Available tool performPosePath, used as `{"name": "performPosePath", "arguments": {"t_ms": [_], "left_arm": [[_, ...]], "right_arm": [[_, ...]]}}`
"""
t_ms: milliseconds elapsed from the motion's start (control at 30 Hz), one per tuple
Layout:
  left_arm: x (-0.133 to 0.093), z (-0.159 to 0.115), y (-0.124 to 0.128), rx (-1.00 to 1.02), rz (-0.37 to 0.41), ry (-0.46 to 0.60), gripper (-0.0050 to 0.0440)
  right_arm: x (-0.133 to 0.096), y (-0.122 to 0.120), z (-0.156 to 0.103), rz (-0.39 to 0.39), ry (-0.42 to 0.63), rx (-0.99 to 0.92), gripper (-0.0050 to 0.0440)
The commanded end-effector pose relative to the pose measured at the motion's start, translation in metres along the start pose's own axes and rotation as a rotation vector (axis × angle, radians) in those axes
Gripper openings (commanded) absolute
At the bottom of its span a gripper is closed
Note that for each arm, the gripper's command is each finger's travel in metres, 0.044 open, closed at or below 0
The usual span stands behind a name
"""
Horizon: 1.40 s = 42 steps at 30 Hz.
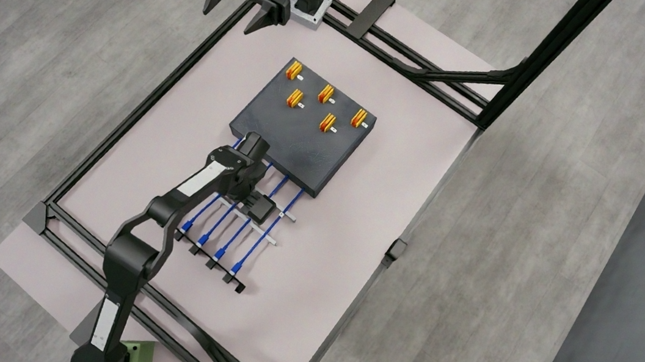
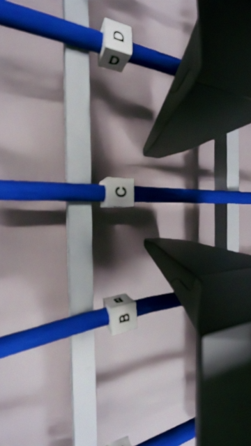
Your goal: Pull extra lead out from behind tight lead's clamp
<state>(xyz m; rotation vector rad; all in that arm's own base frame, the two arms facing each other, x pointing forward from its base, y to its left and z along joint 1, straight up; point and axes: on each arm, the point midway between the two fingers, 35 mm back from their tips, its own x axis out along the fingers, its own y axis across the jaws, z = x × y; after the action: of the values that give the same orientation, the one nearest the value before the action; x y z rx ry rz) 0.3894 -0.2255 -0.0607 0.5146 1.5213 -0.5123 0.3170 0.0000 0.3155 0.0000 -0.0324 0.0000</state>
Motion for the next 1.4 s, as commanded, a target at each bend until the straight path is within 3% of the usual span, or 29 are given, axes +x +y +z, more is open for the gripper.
{"name": "performPosePath", "arguments": {"t_ms": [0, 1033, 1067, 1367], "left_arm": [[-0.0034, 0.0027, 0.0012, -0.005, 0.002, -0.012, 0.0209], [-0.0034, 0.0027, 0.0012, -0.005, 0.002, -0.012, 0.0209], [-0.0113, 0.0058, 0.0008, 0.000, 0.004, -0.029, -0.0050], [-0.0113, 0.0058, 0.0008, 0.000, 0.004, -0.029, -0.0050]], "right_arm": [[-0.0010, 0.0000, 0.0073, 0.000, -0.017, 0.000, 0.0440], [-0.0010, 0.0000, 0.0072, 0.000, -0.017, 0.000, 0.0440], [-0.0010, 0.0000, 0.0072, 0.000, -0.017, 0.000, 0.0440], [-0.0010, 0.0000, 0.0072, 0.000, -0.017, 0.000, 0.0440]]}}
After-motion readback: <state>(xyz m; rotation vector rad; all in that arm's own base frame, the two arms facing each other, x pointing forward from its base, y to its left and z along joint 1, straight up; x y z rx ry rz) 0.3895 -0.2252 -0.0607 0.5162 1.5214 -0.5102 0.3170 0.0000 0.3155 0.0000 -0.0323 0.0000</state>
